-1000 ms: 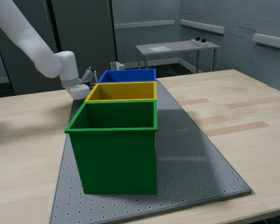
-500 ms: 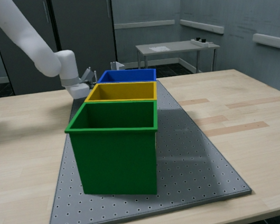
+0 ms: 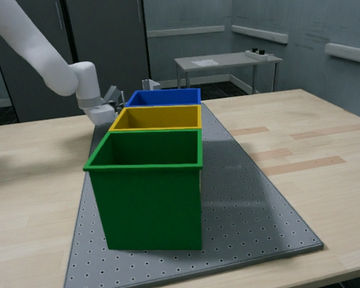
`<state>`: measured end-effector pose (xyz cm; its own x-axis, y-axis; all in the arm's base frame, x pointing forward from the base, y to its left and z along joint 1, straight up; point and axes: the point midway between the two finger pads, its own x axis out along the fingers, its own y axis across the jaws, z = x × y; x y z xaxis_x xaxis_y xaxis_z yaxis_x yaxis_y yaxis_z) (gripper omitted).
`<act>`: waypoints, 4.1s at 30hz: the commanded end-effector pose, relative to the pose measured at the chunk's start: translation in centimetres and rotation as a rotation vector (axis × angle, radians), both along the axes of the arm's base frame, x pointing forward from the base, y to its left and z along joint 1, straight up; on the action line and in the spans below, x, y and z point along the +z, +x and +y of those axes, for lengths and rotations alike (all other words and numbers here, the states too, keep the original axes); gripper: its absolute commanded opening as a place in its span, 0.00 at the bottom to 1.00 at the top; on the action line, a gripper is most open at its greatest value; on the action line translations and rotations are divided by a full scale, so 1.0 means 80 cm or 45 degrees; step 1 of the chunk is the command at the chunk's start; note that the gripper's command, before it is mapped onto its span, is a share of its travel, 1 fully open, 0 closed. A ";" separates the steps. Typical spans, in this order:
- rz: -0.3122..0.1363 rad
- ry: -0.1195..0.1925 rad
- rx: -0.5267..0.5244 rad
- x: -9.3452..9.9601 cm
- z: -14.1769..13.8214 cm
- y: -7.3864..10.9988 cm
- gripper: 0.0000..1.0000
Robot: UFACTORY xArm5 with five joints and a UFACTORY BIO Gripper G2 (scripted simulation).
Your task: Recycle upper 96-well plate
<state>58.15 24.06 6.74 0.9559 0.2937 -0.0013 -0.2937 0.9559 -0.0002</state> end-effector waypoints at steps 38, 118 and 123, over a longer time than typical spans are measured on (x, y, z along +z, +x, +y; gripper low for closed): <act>-0.002 0.004 0.000 0.055 0.000 0.001 0.00; -0.003 0.004 0.000 0.201 0.000 0.001 0.00; -0.003 0.004 0.000 0.212 0.000 0.001 0.00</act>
<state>58.19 24.04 22.75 0.9559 0.2936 -0.0011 -0.2936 0.9559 -0.0002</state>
